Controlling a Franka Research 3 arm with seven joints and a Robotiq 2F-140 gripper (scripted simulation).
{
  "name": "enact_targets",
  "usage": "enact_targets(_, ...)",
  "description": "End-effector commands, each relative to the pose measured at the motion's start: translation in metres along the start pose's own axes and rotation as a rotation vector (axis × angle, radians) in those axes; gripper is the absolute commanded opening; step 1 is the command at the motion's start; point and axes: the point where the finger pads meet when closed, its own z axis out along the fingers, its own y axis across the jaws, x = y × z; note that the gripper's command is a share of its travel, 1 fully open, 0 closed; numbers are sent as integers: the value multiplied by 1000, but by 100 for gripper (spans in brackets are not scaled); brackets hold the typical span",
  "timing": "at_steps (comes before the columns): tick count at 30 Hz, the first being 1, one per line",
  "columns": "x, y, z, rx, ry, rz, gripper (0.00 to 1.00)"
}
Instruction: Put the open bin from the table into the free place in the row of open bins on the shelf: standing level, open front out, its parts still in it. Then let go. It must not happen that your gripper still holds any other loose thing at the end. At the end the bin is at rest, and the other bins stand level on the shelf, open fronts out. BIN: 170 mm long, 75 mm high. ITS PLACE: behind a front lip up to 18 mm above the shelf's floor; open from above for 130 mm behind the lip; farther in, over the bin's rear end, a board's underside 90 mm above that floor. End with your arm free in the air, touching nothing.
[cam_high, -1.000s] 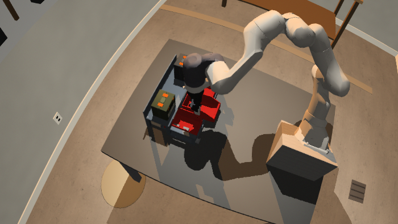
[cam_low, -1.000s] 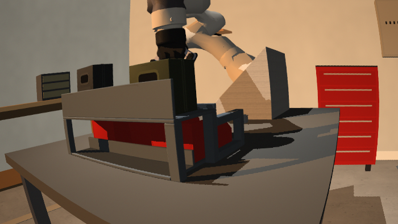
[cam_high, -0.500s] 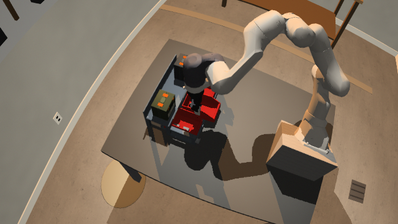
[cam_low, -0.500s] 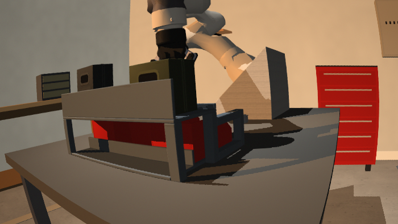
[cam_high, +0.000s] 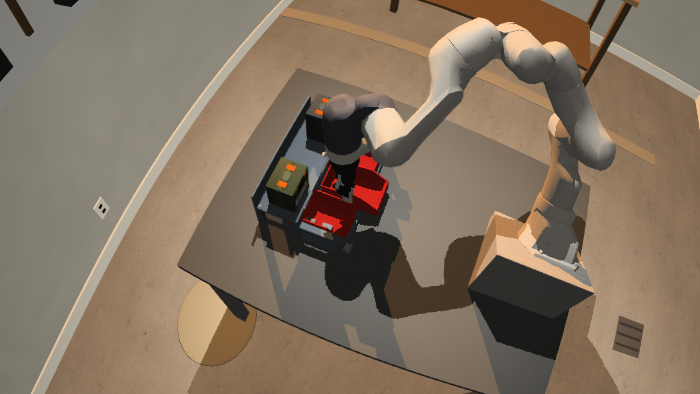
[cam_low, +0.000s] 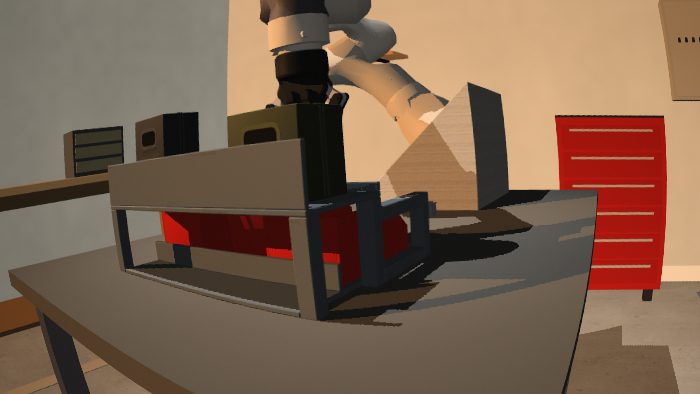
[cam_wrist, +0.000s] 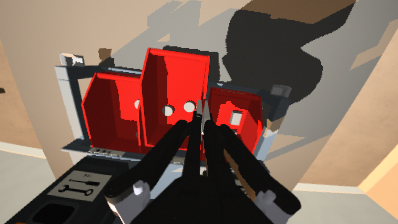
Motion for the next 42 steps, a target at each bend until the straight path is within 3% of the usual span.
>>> enact_targets(1, -1, 1, -2, -2, -5, 7, 0)
enact_targets(41, -1, 1, -2, -2, -5, 7, 0)
enact_targets(42, -1, 1, -2, -2, -5, 7, 6)
